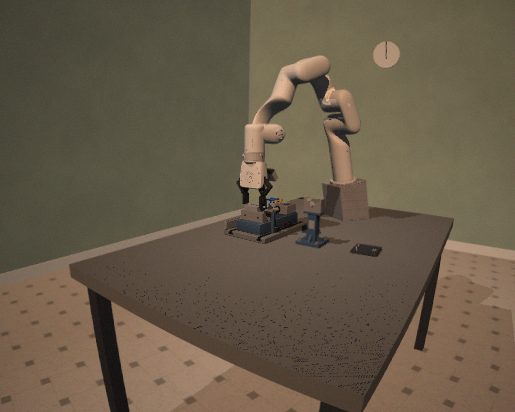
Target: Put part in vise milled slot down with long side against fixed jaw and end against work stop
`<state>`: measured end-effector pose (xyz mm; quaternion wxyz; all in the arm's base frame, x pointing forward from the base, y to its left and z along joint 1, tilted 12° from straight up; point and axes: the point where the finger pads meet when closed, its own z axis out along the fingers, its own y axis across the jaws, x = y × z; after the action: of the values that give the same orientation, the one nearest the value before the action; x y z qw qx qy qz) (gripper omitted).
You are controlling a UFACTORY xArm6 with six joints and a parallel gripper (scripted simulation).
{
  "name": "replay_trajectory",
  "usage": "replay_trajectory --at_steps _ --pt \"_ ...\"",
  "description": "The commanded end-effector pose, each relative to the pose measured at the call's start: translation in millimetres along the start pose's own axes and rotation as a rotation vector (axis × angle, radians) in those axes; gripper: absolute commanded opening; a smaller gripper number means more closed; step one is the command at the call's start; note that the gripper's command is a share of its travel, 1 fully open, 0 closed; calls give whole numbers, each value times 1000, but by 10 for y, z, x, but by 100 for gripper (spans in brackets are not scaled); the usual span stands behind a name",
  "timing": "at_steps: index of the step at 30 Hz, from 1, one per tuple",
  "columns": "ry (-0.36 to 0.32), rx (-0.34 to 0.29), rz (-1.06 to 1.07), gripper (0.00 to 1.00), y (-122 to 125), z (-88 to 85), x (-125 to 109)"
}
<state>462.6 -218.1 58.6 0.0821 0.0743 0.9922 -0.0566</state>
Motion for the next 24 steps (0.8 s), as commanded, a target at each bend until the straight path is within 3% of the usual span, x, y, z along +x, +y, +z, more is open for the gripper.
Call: replay_trajectory --at_steps 1,16,24 --pt "-4 1 0 81 -4 -97 -15" --pt "-4 1 0 81 -4 -477 -13" --pt "-4 1 0 81 -4 -574 -13"
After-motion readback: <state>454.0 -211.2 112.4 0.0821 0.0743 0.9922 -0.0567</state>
